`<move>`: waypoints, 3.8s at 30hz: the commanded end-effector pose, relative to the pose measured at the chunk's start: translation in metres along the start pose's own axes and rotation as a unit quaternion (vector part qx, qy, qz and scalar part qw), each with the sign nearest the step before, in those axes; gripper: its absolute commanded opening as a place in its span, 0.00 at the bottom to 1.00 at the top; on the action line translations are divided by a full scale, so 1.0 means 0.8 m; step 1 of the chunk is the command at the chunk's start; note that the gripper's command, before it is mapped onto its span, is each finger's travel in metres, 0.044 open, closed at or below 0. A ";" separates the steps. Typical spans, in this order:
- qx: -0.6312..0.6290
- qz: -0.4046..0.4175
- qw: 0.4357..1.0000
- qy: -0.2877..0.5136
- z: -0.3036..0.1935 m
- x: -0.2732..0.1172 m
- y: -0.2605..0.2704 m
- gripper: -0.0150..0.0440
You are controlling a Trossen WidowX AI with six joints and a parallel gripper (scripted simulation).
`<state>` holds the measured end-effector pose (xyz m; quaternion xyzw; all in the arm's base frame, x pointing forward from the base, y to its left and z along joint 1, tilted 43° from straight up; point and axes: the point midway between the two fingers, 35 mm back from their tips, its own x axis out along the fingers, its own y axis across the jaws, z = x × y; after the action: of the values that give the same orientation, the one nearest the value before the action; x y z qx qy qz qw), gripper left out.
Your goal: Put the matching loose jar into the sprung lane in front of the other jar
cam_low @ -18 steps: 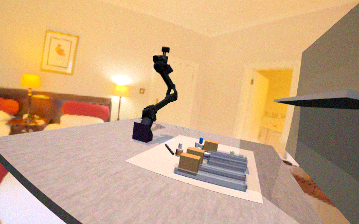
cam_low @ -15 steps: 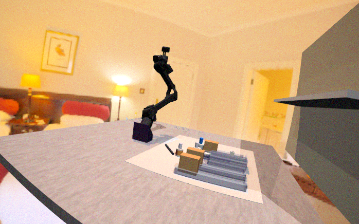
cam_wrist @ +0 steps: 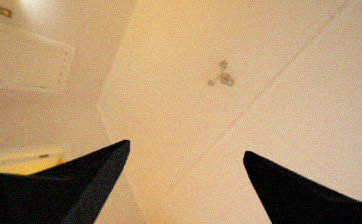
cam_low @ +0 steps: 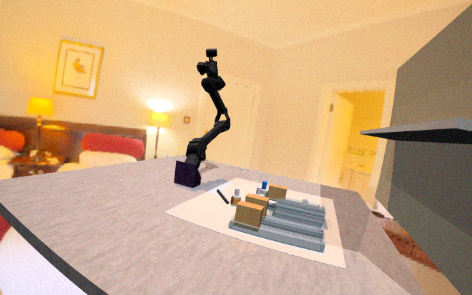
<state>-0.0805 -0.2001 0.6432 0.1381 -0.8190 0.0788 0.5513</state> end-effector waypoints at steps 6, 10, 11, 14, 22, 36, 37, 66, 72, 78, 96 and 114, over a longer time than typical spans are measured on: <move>-0.066 -0.149 0.987 -0.009 0.009 -0.037 -0.114 1.00; -0.095 -0.209 0.973 -0.002 0.009 -0.059 -0.159 1.00; -0.102 -0.224 0.969 0.000 0.008 -0.065 -0.170 1.00; -0.132 -0.274 0.952 0.016 0.005 -0.087 -0.205 1.00; -0.237 -0.457 0.847 0.132 -0.023 -0.202 -0.329 1.00; -0.282 -0.631 0.596 0.409 -0.093 -0.454 -0.418 1.00; -0.282 -0.636 0.572 0.434 -0.097 -0.475 -0.419 1.00; 0.162 -0.278 -0.092 0.942 -0.148 -0.926 -0.109 1.00; 0.316 -0.165 -0.157 0.921 -0.139 -0.937 -0.018 1.00; 0.320 -0.162 -0.159 0.920 -0.133 -0.942 -0.023 1.00; 0.321 -0.162 -0.158 0.920 -0.122 -0.997 0.023 1.00; 0.322 -0.162 -0.158 0.920 -0.115 -1.023 0.046 1.00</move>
<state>0.2809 -0.0294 -0.0740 -0.2107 -0.6835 -0.2884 -0.6366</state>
